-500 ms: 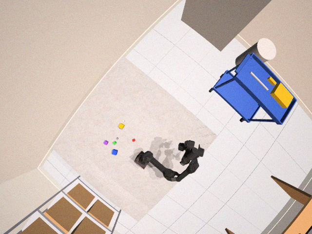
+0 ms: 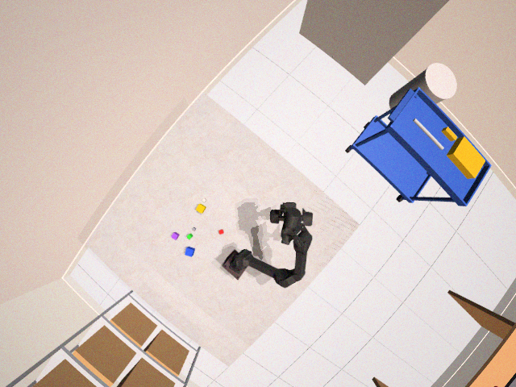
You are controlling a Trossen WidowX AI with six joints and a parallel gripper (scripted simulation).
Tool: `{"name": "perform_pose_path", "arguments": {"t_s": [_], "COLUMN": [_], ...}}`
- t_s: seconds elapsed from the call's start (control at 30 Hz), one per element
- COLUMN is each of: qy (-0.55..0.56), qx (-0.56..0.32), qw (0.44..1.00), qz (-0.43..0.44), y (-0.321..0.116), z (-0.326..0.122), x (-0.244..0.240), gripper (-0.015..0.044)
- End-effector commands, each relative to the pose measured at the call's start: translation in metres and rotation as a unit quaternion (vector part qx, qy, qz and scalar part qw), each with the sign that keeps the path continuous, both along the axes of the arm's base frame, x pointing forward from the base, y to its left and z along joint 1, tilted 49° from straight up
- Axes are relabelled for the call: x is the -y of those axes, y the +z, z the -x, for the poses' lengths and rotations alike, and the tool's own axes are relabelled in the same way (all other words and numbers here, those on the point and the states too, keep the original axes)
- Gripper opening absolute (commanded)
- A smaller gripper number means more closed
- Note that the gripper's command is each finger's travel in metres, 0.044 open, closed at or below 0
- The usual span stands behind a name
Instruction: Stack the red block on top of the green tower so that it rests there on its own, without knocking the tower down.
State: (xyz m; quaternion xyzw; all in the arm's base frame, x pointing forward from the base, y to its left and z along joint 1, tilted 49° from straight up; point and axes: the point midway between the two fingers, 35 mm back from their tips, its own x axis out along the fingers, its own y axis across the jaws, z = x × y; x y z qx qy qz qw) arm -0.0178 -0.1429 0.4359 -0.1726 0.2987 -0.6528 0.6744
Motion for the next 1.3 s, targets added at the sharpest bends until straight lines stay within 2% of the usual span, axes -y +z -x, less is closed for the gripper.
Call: {"name": "perform_pose_path", "arguments": {"t_s": [0.0, 0.33, 0.6, 0.83, 1.07, 1.17, 1.27], "qy": [0.028, 0.08, 0.089, 0.073, 0.038, 0.02, 0.015], "qx": [-0.001, -0.019, -0.046, -0.078, -0.115, -0.13, -0.134], "qw": [0.999, 0.989, 0.976, 0.964, 0.955, 0.952, 0.951], "qz": [-0.03, -0.122, -0.193, -0.242, -0.272, -0.278, -0.278], "y": [-0.021, -0.115, -0.212, -0.299, -0.376, -0.4, -0.404], "z": [-0.05, -0.173, -0.228, -0.239, -0.216, -0.199, -0.195], "x": [0.013, 0.019, -0.003, -0.029, -0.054, -0.059, -0.059], "gripper": [0.044, 0.044, 0.044, 0.044, 0.044, 0.044, 0.044]}}
